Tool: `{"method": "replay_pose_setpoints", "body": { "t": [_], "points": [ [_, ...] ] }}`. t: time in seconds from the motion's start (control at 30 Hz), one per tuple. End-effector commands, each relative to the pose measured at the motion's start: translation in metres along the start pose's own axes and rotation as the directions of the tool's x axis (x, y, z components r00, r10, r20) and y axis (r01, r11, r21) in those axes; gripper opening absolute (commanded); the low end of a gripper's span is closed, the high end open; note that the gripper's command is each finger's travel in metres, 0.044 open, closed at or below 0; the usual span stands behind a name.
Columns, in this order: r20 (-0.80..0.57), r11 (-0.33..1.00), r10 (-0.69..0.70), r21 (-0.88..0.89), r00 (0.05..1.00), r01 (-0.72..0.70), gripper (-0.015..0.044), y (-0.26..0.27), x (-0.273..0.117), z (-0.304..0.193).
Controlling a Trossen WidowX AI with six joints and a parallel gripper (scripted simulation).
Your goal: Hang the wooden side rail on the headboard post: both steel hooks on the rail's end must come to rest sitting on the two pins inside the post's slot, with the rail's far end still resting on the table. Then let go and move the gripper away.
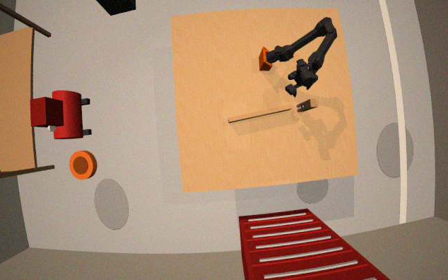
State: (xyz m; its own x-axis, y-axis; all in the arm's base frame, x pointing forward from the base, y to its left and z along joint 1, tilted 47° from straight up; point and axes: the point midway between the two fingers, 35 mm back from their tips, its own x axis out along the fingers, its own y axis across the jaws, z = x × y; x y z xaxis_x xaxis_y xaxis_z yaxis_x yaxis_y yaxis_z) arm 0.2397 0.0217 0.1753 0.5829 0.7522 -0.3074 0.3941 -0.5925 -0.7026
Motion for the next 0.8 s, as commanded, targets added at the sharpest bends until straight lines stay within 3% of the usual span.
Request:
{"method": "replay_pose_setpoints", "body": {
  "t": [0.0,0.53,0.77],
  "points": [
    [-0.001,1.000,-0.006,0.019,1.000,0.006,0.0440,0.000,0.000,0.001],
    [0.001,1.000,-0.004,0.015,1.000,0.004,0.0440,0.000,0.000,0.001],
    [0.127,0.987,0.027,-0.160,0.991,-0.007,0.0440,0.010,0.003,-0.016]
  ]
}}
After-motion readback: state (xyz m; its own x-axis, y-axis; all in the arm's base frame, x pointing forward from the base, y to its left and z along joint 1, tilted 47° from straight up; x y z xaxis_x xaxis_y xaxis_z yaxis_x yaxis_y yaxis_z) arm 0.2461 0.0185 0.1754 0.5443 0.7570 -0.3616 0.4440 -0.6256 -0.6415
